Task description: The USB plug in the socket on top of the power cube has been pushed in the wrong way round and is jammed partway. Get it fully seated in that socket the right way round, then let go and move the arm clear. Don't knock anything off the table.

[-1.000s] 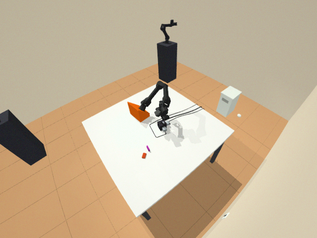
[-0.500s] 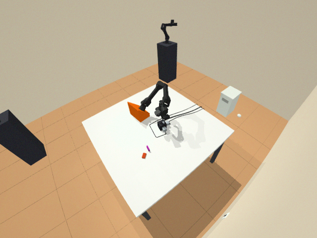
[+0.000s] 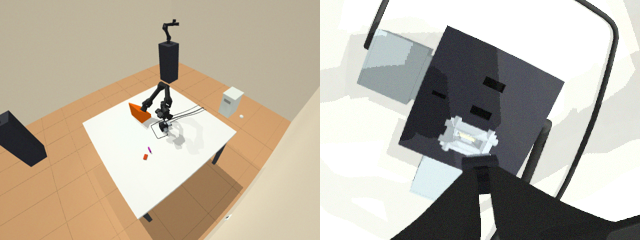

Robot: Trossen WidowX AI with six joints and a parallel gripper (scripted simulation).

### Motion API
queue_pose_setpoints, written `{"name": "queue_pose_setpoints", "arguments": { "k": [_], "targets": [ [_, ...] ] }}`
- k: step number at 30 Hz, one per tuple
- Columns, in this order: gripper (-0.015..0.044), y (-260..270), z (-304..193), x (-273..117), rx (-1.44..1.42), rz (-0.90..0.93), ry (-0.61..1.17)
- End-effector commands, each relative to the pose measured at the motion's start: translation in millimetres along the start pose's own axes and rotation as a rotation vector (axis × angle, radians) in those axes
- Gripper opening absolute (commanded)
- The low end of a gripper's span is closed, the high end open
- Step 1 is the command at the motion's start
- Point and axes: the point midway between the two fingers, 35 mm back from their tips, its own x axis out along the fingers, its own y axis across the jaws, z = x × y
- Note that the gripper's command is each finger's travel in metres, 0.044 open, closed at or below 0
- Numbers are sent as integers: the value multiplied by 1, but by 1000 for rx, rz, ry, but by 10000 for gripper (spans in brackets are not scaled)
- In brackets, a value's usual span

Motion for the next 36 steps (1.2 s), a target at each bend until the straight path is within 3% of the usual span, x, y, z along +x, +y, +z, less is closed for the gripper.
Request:
{"name": "queue_pose_setpoints", "arguments": {
  "k": [1,36],
  "targets": [
    [0,0,0,0,-128,-1,0],
    [0,0,0,0,-1045,-1,0]
  ]
}}
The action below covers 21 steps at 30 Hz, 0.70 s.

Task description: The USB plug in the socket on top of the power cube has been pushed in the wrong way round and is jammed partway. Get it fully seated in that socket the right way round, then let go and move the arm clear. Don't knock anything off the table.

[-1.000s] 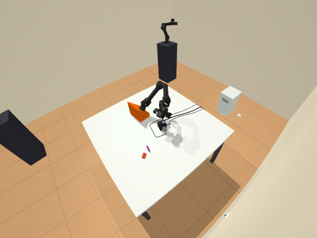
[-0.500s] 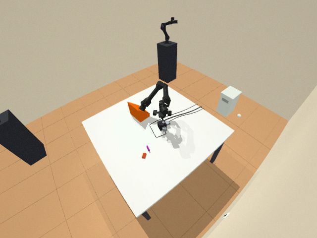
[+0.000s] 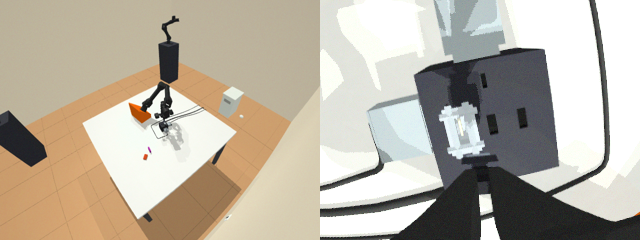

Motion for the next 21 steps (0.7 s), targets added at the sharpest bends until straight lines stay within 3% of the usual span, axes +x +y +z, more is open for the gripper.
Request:
{"name": "queue_pose_setpoints", "arguments": {
  "k": [1,21],
  "targets": [
    [0,0,0,0,-129,0,0],
    [0,0,0,0,-653,0,0]
  ]
}}
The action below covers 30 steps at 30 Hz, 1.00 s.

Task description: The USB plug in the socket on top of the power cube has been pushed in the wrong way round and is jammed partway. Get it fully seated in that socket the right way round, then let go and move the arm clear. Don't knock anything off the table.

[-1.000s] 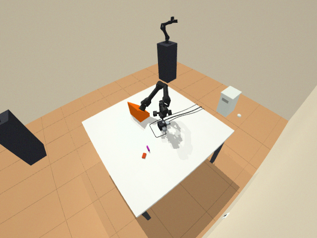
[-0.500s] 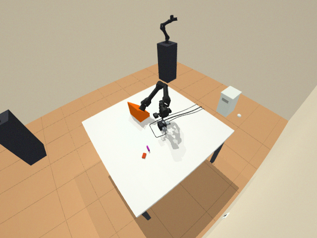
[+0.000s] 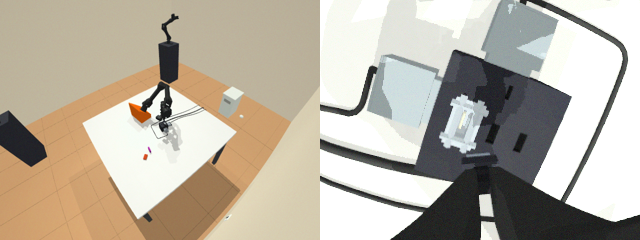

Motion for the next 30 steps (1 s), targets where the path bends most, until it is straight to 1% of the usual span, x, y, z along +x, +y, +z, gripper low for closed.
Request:
{"name": "queue_pose_setpoints", "arguments": {
  "k": [1,30],
  "targets": [
    [0,0,0,0,-129,0,0],
    [0,0,0,0,-888,0,1]
  ]
}}
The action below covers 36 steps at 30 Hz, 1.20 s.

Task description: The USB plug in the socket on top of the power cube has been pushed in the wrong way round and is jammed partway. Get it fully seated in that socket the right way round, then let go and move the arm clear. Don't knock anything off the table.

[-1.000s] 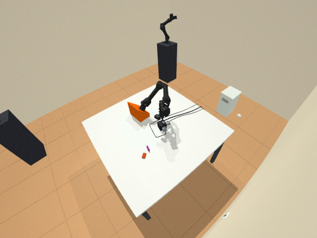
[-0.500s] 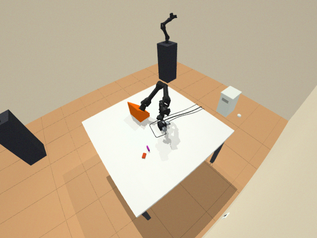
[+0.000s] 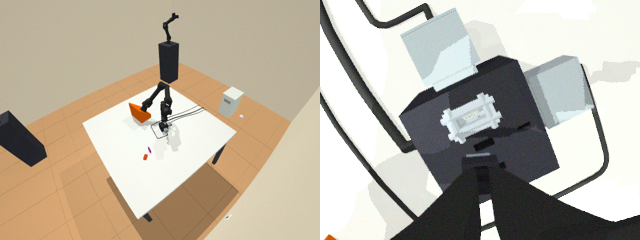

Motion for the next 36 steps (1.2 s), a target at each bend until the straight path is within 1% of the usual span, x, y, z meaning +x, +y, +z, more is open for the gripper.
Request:
{"name": "queue_pose_setpoints", "arguments": {
  "k": [1,14,36],
  "targets": [
    [0,0,0,0,-129,0,0],
    [0,0,0,0,-452,0,0],
    [0,0,1,1,-440,2,-8]
  ]
}}
